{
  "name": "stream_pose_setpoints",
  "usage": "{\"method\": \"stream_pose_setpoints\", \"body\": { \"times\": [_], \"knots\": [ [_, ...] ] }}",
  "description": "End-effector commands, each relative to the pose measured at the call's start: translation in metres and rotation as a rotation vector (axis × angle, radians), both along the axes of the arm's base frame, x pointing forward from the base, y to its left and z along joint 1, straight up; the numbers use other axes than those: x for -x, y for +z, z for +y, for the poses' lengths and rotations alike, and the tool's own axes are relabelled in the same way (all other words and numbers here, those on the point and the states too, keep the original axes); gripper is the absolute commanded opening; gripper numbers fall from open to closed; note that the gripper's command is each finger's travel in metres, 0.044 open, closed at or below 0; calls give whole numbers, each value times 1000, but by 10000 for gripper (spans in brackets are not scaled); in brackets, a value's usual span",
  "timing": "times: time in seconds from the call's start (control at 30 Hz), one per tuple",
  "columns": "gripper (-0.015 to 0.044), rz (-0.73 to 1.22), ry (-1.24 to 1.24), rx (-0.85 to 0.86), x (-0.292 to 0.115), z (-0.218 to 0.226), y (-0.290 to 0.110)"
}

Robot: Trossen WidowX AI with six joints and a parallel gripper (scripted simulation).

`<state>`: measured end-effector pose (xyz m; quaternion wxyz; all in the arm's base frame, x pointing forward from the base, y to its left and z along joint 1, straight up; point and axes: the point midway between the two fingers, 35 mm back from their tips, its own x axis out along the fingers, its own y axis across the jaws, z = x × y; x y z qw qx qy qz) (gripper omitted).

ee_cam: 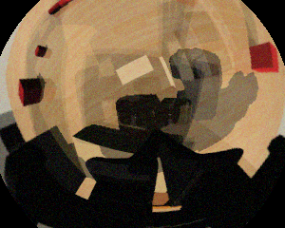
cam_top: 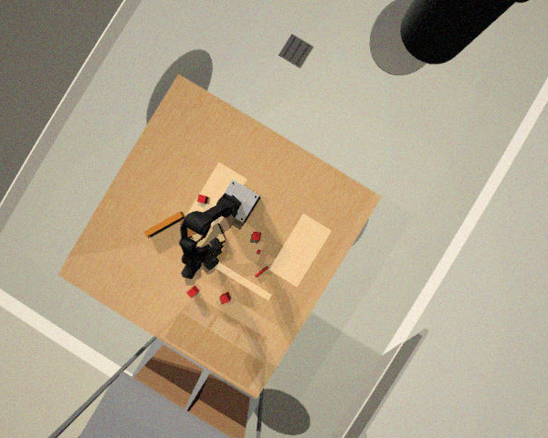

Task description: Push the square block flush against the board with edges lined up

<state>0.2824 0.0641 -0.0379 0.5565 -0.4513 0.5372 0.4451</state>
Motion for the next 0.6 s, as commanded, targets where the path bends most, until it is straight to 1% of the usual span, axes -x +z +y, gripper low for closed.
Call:
{"method": "stream_pose_setpoints", "body": {
  "times": [0.0,0.57],
  "knots": [
    [0,1,-1,4,-3,7,0],
    [0,1,-1,2,-11,33,0]
  ]
}}
